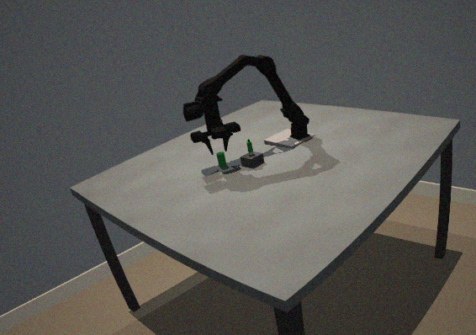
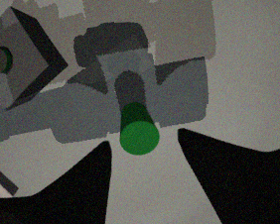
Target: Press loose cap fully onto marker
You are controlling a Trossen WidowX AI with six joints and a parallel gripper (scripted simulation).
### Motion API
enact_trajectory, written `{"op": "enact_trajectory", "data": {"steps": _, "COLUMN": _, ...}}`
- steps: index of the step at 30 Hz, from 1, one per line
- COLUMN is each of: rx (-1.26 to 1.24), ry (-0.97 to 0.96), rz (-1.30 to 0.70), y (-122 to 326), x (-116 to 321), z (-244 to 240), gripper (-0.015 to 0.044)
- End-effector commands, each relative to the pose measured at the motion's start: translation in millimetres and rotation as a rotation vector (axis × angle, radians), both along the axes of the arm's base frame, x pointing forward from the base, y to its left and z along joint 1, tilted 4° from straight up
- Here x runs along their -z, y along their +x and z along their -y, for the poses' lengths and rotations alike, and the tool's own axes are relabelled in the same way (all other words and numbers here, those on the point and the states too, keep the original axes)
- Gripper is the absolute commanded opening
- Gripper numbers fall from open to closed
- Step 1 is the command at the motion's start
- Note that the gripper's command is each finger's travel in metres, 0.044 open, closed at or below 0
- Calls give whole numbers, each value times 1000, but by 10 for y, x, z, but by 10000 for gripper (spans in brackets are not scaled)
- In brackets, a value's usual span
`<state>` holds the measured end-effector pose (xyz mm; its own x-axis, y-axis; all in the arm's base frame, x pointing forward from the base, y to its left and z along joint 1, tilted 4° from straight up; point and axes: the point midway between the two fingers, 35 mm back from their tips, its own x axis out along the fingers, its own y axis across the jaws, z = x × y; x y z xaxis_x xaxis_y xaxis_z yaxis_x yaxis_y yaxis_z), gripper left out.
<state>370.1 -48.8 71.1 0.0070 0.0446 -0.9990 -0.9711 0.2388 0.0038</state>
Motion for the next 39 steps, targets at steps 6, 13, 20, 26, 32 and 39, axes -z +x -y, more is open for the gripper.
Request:
{"op": "enact_trajectory", "data": {"steps": 6, "rx": 3, "ry": 6, "rz": -19, "y": -19, "x": 204, "z": -14, "gripper": 250}}
{"op": "enact_trajectory", "data": {"steps": 13, "rx": 3, "ry": 6, "rz": -19, "y": -24, "x": 315, "z": -19, "gripper": 250}}
{"op": "enact_trajectory", "data": {"steps": 20, "rx": 3, "ry": 6, "rz": -19, "y": -30, "x": 385, "z": -22, "gripper": 250}}
{"op": "enact_trajectory", "data": {"steps": 26, "rx": 3, "ry": 6, "rz": -19, "y": -30, "x": 385, "z": -22, "gripper": 250}}
{"op": "enact_trajectory", "data": {"steps": 32, "rx": 3, "ry": 6, "rz": -19, "y": -29, "x": 385, "z": -24, "gripper": 131}}
{"op": "enact_trajectory", "data": {"steps": 39, "rx": 3, "ry": 6, "rz": -19, "y": -20, "x": 385, "z": -23, "gripper": 85}}
